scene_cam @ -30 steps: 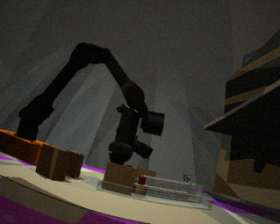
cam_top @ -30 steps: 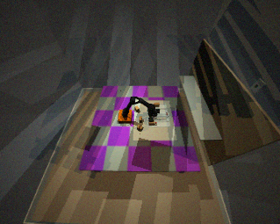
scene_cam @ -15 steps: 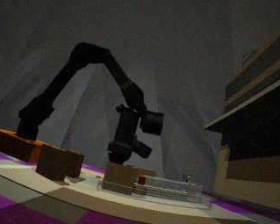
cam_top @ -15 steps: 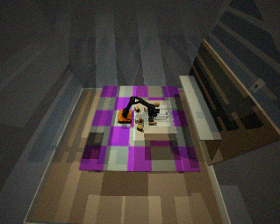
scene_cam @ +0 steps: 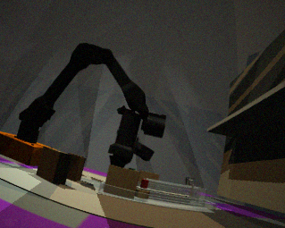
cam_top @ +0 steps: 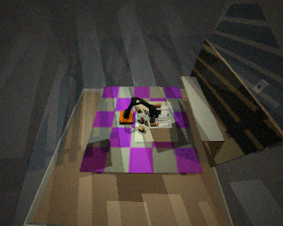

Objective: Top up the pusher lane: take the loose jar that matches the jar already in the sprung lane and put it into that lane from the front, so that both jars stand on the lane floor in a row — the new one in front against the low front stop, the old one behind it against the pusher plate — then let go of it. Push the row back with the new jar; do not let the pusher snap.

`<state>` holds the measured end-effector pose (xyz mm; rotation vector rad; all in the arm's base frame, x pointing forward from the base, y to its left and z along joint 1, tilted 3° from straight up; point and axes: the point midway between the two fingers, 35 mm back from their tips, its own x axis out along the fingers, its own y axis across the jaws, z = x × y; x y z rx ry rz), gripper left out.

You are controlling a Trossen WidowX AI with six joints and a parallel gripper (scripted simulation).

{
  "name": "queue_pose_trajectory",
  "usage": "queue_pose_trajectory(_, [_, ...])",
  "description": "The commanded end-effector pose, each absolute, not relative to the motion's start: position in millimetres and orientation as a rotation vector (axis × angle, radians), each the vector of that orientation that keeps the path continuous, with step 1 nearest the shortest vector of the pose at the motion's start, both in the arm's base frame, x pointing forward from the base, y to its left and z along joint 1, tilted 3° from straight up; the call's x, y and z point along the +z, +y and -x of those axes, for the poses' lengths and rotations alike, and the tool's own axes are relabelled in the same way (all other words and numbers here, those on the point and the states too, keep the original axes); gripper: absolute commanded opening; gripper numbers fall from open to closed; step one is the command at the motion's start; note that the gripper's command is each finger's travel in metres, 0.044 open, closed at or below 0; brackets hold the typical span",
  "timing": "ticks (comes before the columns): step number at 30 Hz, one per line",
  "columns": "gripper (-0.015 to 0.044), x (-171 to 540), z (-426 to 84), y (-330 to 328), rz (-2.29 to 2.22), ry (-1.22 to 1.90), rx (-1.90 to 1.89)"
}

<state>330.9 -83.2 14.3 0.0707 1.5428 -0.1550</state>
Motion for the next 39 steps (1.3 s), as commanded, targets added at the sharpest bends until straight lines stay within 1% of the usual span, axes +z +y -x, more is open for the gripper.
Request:
queue_pose_trajectory(1, [0.0, 14.9, -332.8, -83.9, -0.068, 1.53, -0.156])
queue_pose_trajectory(25, [0.0, 14.0, -327.5, -82.6, -0.068, 1.531, -0.156])
queue_pose_trajectory(36, [0.0289, 13.8, -327.6, -82.6, -0.068, 1.531, -0.156])
queue_pose_trajectory(37, [0.03, 13.8, -327.6, -82.6, -0.068, 1.531, -0.156])
queue_pose_trajectory(39, [0.03, 14.9, -327.6, -82.6, -0.068, 1.531, -0.156])
